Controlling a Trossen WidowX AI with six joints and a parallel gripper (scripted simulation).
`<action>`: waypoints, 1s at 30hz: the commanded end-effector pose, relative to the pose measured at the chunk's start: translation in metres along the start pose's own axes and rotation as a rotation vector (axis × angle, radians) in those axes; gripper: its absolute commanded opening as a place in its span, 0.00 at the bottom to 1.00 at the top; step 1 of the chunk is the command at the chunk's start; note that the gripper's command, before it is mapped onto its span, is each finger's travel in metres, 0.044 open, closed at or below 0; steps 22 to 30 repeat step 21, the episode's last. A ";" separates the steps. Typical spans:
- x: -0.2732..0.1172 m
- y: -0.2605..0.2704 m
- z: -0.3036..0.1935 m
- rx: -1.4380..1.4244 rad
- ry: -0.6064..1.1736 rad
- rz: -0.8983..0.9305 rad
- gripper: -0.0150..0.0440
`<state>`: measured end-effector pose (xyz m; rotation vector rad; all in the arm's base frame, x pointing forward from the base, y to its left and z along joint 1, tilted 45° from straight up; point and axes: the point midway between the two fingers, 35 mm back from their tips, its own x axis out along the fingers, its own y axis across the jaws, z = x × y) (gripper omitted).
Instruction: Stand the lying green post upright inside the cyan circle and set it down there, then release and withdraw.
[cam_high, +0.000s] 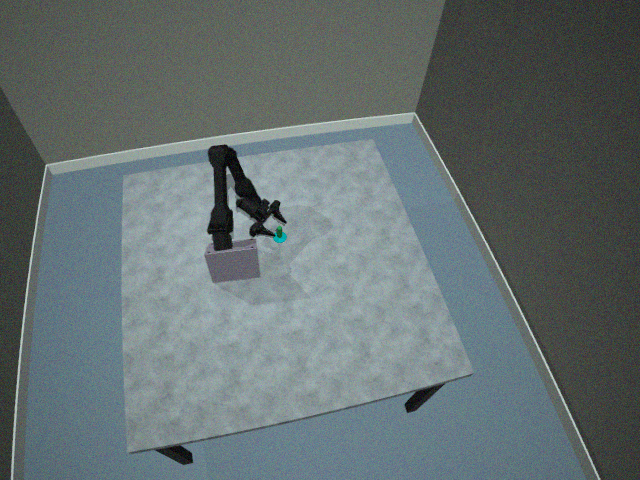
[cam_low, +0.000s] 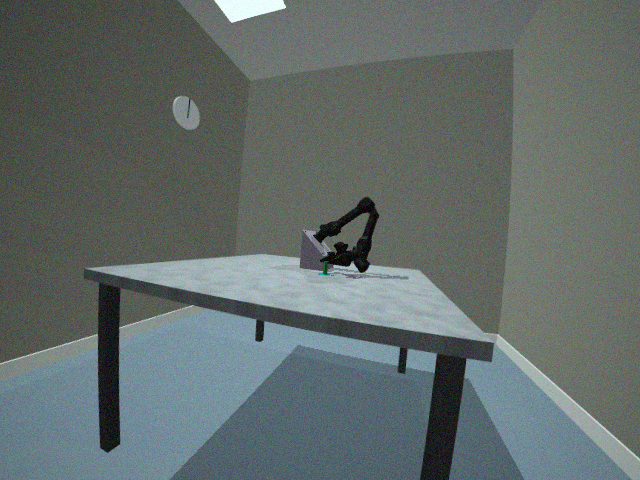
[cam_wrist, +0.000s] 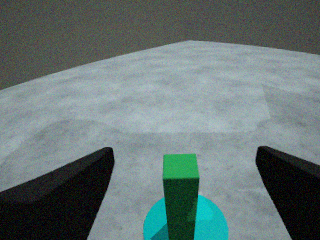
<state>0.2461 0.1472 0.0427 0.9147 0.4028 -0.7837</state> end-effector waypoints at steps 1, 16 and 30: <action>-0.006 0.003 0.015 -0.007 -0.004 0.006 0.93; -0.024 0.001 0.078 -0.043 -0.036 0.013 0.93; -0.002 -0.020 0.080 -0.177 0.114 -0.237 0.93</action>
